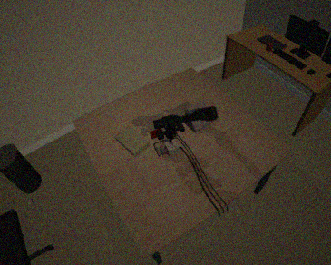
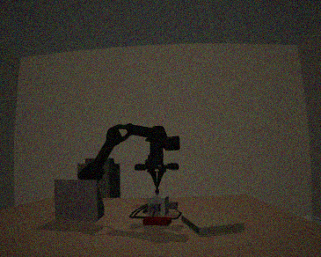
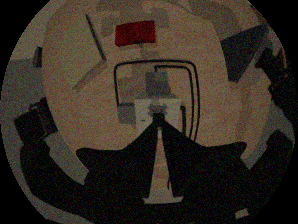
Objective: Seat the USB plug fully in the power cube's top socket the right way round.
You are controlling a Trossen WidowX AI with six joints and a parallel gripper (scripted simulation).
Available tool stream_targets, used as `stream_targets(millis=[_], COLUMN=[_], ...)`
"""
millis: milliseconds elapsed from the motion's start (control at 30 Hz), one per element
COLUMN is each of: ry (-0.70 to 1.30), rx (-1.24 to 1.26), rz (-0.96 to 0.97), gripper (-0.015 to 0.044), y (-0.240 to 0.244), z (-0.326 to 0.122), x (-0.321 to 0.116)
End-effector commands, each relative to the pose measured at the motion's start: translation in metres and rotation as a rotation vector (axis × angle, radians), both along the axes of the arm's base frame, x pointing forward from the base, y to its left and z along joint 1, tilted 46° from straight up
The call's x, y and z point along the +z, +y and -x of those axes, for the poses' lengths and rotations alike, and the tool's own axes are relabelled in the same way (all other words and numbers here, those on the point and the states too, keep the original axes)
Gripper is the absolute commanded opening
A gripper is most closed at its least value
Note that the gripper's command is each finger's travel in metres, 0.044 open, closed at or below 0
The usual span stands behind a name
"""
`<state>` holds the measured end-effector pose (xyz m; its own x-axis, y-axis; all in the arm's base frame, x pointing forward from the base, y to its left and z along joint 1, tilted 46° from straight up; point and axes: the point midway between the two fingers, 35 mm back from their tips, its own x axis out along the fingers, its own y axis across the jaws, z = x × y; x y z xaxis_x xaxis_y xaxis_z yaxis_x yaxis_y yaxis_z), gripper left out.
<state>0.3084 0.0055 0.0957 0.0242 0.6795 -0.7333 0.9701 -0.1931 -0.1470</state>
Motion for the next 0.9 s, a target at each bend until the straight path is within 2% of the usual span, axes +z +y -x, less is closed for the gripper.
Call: stream_targets(millis=[0,867], ry=[0.003,0.005], rx=[-0.001,-0.002], rz=[0.007,0.009], gripper=[0.0,0.0], y=[-0.0001,0.0021], z=[0.0001,0.0001], x=[-0.0011,-0.0033])
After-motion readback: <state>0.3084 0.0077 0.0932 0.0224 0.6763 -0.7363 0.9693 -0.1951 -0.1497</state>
